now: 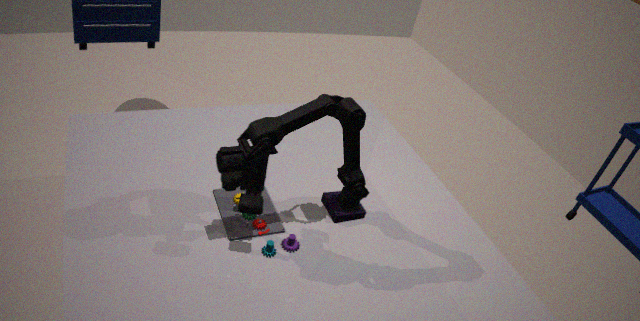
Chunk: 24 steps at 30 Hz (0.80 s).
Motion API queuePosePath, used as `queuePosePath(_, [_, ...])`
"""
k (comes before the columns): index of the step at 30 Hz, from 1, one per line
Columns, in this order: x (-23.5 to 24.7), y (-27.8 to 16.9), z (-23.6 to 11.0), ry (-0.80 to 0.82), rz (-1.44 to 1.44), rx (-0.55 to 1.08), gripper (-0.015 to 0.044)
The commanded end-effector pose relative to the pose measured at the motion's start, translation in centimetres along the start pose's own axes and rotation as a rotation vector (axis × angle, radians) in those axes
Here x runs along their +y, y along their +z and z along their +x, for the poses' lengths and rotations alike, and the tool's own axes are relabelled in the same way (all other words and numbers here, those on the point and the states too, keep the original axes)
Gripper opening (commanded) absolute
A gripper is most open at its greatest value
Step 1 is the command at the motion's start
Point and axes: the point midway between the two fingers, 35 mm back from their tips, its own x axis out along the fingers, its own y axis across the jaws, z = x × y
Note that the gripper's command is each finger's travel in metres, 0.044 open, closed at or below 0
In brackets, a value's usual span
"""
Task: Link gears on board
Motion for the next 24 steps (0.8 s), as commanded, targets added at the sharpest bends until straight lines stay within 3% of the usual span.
queuePosePath(1, [-0.09, 0.05, -0.07, -0.002, -0.003, -0.006, 0.0000])
queuePosePath(24, [-0.05, 0.05, 0.60, -0.003, -0.112, -0.006, 0.0000])
